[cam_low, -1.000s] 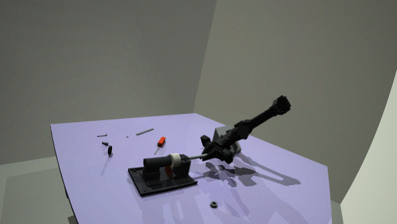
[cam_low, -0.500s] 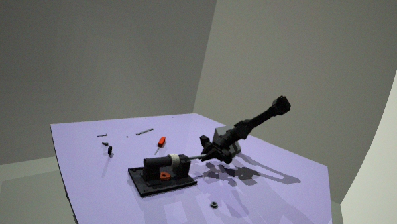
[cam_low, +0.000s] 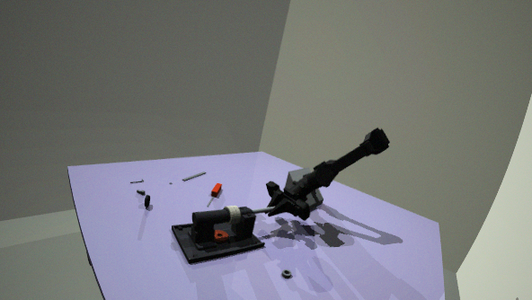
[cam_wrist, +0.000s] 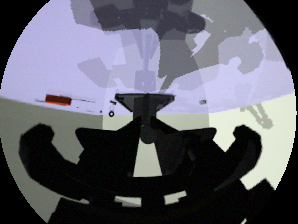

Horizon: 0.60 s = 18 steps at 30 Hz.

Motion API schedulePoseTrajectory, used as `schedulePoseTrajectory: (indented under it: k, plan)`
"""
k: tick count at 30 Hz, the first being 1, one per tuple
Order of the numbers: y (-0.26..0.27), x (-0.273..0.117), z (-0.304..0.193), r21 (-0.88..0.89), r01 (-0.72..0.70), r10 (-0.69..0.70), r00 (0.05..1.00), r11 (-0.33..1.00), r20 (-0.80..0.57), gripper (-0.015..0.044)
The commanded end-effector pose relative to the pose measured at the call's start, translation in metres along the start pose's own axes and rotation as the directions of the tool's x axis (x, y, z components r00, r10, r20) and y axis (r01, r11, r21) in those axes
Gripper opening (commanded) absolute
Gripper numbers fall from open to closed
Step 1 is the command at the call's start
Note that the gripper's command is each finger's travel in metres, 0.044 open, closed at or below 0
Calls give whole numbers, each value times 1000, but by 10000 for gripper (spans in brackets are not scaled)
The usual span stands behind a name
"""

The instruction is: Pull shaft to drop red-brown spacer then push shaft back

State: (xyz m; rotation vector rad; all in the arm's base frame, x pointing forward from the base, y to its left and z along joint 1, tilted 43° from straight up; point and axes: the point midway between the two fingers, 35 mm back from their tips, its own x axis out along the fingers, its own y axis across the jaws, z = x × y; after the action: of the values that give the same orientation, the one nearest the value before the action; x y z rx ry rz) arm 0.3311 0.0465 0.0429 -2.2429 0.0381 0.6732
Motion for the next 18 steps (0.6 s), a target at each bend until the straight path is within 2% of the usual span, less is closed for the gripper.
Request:
schedulePoseTrajectory:
  k: [1,18]
  plan:
    - [1,3,-2,-3,-4,4,1000,1000,-5,0]
    - [0,9,-6,-3,-4,4,1000,1000,-5,0]
